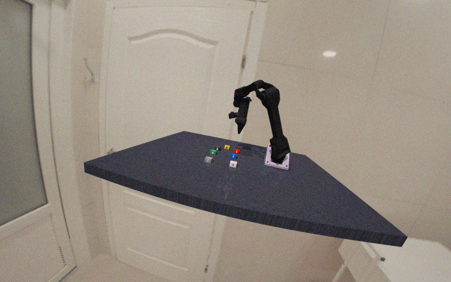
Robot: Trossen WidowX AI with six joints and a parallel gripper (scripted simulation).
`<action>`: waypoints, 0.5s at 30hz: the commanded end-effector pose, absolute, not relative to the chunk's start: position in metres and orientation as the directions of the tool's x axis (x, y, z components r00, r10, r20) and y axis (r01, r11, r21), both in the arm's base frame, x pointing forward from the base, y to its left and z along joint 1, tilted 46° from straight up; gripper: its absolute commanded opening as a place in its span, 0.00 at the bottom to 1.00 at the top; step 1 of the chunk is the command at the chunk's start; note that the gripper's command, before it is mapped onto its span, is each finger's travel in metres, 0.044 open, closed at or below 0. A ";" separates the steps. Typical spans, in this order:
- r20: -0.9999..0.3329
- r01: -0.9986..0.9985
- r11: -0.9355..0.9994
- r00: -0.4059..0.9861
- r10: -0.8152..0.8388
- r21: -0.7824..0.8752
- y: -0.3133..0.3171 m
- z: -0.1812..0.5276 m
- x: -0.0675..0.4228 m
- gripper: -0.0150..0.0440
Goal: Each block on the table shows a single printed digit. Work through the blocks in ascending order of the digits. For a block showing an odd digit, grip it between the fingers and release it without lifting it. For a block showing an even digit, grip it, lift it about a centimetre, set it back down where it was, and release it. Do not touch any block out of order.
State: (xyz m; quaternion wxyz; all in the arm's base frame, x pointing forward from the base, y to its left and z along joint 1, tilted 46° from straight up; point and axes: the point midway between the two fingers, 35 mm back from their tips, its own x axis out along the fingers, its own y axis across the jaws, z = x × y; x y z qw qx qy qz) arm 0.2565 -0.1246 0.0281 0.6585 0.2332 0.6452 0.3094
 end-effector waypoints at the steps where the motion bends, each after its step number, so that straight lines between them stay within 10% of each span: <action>1: -0.717 -0.098 0.713 -0.013 0.697 0.695 -0.104 0.058 0.261 0.46; 15: -0.703 -0.054 0.706 0.065 0.709 0.707 0.034 0.191 0.213 0.46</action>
